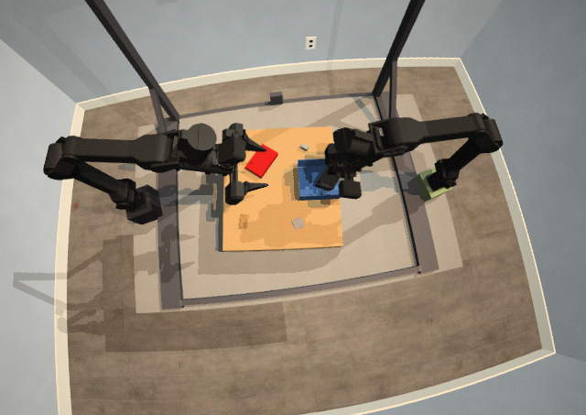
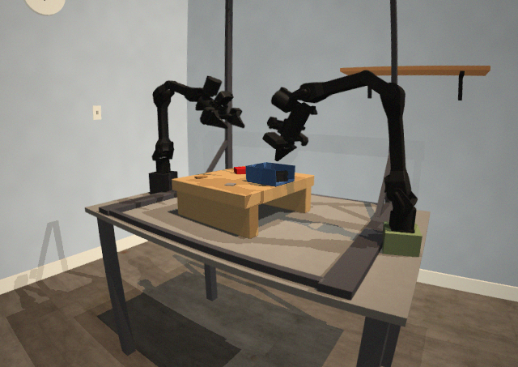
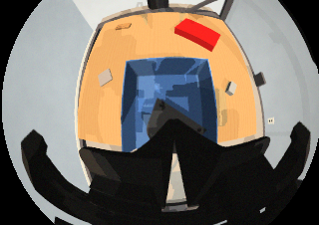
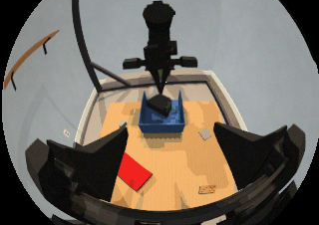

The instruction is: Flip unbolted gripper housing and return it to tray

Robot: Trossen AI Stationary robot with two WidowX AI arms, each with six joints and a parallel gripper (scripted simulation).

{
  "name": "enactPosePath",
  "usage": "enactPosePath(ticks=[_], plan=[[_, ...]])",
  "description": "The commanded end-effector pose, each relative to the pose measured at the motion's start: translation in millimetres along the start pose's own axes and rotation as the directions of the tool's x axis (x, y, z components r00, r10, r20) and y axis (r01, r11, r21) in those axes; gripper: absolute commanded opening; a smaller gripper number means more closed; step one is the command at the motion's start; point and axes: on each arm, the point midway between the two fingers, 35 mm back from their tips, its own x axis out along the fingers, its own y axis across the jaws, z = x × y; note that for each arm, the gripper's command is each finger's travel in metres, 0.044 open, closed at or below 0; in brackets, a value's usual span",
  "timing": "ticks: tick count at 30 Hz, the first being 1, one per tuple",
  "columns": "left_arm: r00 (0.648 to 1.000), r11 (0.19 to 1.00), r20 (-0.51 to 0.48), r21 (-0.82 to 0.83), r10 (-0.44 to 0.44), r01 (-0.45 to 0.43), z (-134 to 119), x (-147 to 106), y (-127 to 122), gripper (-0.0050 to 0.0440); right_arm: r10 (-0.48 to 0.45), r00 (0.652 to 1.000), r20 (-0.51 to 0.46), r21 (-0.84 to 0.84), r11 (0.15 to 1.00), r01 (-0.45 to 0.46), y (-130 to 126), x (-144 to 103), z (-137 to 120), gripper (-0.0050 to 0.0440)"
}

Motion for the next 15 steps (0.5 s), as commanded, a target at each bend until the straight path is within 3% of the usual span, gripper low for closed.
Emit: enactPosePath(ticks=[1, 15], plan=[[0.999, 1.000, 0.033, -0.002, 0.001, -0.001, 9.2, -8.4, -0.4, 0.0000, 0.005, 1.000, 0.024, -0.003, 1.000, -0.005, 0.6, -4.7, 8.8, 0.0440], [0.999, 1.000, 0.033, -0.002, 0.001, -0.001, 5.2, 0.2, -0.4, 0.0000, 0.005, 1.000, 0.024, -0.003, 1.000, -0.005, 0.6, -4.7, 8.8, 0.0440]])
